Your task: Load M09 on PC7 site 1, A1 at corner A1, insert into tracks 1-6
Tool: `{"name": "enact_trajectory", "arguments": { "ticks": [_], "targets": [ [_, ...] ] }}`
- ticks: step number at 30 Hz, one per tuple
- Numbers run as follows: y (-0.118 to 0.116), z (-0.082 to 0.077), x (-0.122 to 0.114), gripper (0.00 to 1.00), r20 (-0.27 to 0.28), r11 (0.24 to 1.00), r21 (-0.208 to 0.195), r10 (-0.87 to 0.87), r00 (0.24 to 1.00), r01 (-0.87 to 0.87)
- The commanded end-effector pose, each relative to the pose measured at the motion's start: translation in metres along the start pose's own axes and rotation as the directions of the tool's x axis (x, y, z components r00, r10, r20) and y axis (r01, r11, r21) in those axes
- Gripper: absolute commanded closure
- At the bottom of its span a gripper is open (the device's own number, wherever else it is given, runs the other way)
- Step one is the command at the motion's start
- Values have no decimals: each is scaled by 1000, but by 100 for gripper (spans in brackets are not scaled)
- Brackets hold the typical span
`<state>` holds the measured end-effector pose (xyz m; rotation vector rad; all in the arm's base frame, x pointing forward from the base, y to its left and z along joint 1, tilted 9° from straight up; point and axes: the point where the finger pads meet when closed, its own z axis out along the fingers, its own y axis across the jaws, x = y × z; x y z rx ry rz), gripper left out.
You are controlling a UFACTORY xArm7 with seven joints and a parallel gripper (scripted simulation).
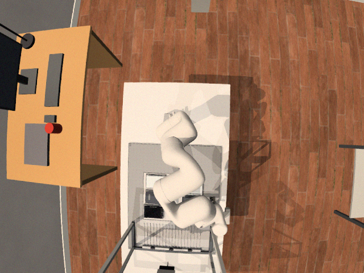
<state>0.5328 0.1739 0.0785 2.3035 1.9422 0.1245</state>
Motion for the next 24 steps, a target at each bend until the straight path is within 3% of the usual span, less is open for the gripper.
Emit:
{"name": "enact_trajectory", "arguments": {
  "ticks": [1, 24],
  "targets": [
    [1, -10, 1, 0, -3, 1000, -4, 0, 1000, 0],
    [1, -43, 1, 0, -3, 1000, -4, 0, 1000, 0]
  ]
}}
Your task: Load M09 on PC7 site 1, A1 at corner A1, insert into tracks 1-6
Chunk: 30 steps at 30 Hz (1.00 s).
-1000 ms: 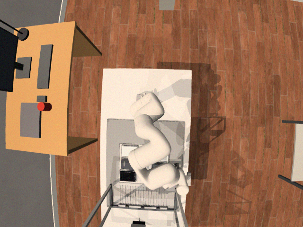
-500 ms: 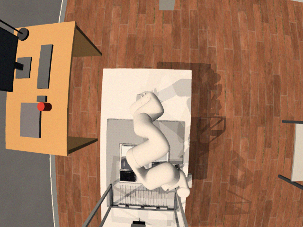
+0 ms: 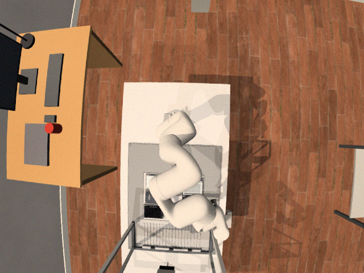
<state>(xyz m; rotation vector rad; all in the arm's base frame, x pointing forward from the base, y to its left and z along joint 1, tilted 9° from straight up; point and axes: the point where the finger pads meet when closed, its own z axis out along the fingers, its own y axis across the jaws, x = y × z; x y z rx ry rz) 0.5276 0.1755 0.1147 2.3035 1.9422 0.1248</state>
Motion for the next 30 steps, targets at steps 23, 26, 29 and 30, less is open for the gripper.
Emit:
{"name": "enact_trajectory", "arguments": {
  "ticks": [23, 26, 29, 30],
  "targets": [
    [-3, -22, -2, 18, -3, 999, -4, 33, 999, -33],
    [-15, -22, -10, 18, -3, 991, -4, 133, 991, -133],
    [-28, -22, -18, 18, -3, 973, -3, 231, 973, -231],
    [-32, -22, -21, 18, -4, 965, -3, 264, 965, -264]
  ]
}}
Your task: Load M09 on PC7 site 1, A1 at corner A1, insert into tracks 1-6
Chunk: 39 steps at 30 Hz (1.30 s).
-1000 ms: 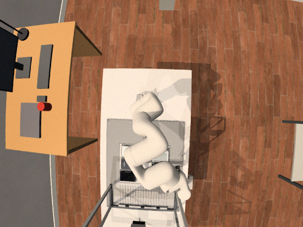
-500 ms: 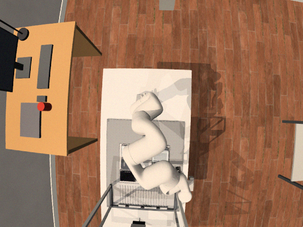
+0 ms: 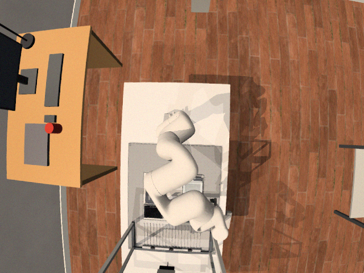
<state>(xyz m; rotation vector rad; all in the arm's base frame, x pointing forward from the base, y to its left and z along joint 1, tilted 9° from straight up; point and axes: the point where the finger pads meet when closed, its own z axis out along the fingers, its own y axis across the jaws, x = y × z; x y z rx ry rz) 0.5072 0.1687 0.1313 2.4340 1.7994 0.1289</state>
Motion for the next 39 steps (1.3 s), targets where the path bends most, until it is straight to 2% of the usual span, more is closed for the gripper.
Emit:
{"name": "enact_trajectory", "arguments": {
  "ticks": [1, 9, 20, 22, 29, 37, 39],
  "targets": [
    [-18, -2, -16, 18, -5, 985, -13, 171, 985, -171],
    [-41, -2, -35, 18, -7, 931, -12, 364, 932, -364],
    [-83, -1, -71, 18, -10, 739, -8, 673, 739, -673],
    [-83, -1, -71, 18, -10, 739, -8, 673, 739, -673],
    [-110, -1, -94, 18, -12, 563, -6, 826, 564, -826],
    [-140, 0, -120, 18, -13, 326, -3, 945, 326, -945],
    [-140, 0, -120, 18, -13, 326, -3, 945, 326, -945]
  ]
}}
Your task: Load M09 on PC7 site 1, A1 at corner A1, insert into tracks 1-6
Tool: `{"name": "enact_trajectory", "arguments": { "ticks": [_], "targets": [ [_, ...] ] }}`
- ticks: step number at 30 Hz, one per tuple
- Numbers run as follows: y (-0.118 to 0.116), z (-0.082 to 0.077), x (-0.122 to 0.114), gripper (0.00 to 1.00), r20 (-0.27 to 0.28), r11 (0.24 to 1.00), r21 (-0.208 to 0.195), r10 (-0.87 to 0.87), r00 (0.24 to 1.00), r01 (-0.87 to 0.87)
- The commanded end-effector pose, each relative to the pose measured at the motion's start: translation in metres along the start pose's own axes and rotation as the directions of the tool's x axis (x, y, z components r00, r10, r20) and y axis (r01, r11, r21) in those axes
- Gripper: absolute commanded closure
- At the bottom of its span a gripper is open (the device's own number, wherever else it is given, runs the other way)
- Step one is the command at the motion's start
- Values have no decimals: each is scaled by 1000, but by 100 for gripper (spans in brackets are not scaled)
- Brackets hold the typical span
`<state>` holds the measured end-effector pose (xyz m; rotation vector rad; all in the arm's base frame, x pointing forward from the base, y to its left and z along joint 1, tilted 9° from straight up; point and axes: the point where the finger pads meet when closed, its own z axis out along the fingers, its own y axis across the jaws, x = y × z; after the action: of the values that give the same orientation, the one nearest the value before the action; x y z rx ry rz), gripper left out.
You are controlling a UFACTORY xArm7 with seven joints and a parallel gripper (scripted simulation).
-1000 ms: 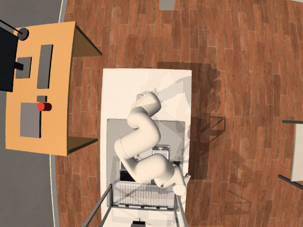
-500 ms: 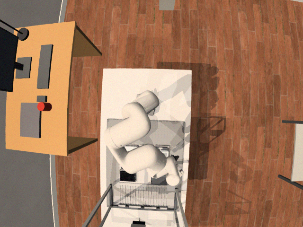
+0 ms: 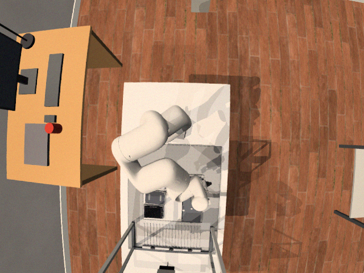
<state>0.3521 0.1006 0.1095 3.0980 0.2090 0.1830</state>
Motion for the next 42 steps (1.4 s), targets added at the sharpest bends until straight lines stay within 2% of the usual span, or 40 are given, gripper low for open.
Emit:
{"name": "enact_trajectory", "arguments": {
  "ticks": [1, 6, 25, 42],
  "targets": [
    [5, -4, -18, 18, -28, 991, -19, 132, 991, -133],
    [11, -3, -37, 18, -31, 955, -14, 295, 955, -295],
    [11, -3, -37, 18, -31, 954, -14, 299, 954, -299],
    [11, 22, -37, 18, -31, 954, -14, 299, 954, -299]
  ]
}}
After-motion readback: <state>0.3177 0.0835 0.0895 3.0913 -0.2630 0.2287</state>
